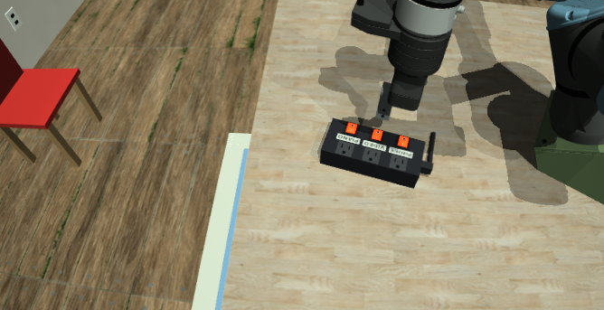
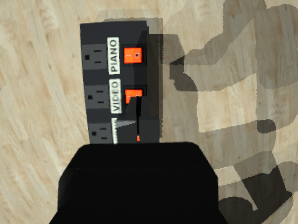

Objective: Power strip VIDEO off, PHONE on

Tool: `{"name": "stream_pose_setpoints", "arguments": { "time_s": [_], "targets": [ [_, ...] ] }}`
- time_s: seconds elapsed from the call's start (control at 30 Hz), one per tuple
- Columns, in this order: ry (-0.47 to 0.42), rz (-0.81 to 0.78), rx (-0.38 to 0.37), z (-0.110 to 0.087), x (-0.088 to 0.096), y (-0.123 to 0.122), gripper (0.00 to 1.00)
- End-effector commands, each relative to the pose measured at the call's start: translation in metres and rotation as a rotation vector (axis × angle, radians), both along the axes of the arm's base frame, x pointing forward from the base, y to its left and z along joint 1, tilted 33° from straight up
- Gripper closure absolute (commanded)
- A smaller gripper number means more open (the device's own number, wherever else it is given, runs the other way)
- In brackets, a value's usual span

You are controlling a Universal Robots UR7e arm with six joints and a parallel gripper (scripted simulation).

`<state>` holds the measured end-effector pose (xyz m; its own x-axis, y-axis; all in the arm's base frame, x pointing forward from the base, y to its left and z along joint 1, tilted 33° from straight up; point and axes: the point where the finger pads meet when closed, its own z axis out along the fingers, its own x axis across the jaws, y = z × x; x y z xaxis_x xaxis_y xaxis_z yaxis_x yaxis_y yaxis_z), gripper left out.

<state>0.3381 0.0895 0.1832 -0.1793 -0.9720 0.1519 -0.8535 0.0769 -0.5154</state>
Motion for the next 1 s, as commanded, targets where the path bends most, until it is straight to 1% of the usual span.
{"name": "stream_pose_setpoints", "arguments": {
  "time_s": [0.0, 0.53, 0.97],
  "targets": [
    [-0.001, 0.0, 0.0, -0.003, 0.002, -0.001, 1.0],
    [-0.001, 0.0, 0.0, -0.019, 0.013, -0.005, 1.0],
    [-0.001, 0.0, 0.0, -0.027, 0.017, -0.007, 1.0]
  ]
}}
